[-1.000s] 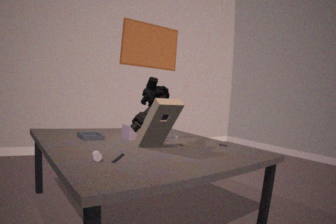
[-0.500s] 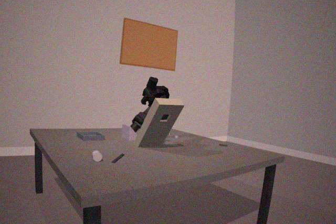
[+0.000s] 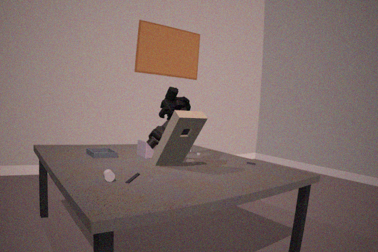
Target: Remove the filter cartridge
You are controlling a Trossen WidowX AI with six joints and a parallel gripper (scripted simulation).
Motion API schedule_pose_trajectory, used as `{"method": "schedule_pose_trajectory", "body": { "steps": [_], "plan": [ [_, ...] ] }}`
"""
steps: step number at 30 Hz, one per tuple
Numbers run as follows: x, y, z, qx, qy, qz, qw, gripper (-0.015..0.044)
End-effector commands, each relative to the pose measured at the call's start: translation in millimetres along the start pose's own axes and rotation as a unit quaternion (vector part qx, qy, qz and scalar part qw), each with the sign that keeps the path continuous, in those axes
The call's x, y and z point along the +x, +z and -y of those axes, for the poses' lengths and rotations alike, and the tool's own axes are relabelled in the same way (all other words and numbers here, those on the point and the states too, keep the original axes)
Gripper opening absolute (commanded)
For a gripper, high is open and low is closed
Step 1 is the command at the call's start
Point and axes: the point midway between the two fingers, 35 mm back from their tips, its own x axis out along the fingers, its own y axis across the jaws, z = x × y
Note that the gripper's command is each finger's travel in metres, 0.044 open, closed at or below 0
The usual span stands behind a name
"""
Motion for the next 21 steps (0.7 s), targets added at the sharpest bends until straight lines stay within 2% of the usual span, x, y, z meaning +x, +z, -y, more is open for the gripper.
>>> {"method": "schedule_pose_trajectory", "body": {
  "steps": [1, 21],
  "plan": [
    [3.2, -0.8, -0.2, 0.001, 0.000, -0.001, 1.000, 0.0111],
    [12.0, -0.7, -0.3, 0.001, 0.000, -0.001, 1.000, 0.0111]
  ]
}}
